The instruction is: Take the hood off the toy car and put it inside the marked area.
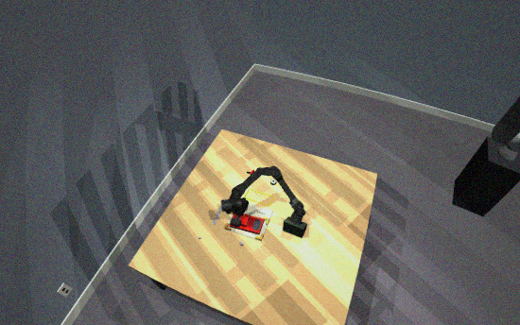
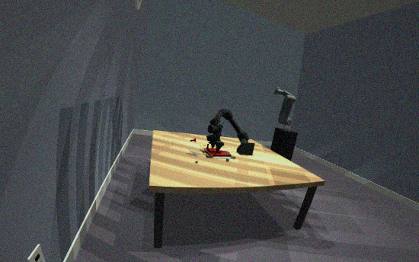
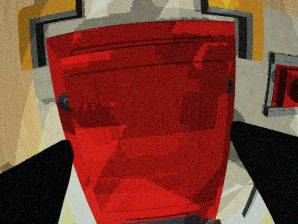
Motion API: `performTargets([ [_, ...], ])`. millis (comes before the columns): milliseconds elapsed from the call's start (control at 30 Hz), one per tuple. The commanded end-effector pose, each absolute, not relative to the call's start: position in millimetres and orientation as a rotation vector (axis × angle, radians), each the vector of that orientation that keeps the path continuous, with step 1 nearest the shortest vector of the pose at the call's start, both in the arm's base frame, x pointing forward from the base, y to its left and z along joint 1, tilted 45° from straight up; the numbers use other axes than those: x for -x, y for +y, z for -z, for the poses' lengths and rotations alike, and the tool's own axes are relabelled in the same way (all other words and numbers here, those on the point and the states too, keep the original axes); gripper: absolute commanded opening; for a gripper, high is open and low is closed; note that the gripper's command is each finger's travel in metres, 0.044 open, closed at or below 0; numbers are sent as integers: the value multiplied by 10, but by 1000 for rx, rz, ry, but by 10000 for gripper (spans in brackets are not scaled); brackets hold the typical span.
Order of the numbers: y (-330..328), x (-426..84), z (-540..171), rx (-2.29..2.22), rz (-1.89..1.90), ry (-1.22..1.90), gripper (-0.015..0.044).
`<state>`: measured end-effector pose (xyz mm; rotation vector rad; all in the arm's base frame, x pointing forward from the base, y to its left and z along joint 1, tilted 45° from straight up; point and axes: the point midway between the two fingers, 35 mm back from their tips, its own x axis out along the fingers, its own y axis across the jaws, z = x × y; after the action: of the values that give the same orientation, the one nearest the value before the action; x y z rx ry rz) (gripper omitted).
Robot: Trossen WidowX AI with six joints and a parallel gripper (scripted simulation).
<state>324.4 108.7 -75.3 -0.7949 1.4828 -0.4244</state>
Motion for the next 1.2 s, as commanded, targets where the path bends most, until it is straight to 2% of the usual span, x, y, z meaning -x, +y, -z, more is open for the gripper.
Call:
performTargets([
  [0,1069,-3243,772,801,424,1482,440],
  [33,1065,-3243,775,801,424,1482,440],
  [167,1080,-3244,760,795,424,1483,335],
  [467,1080,-3244,760,795,424,1483,275],
  [800,1115,-3242,727,795,424,1483,12],
  [1167,1166,-3237,677,794,424,1483,0],
])
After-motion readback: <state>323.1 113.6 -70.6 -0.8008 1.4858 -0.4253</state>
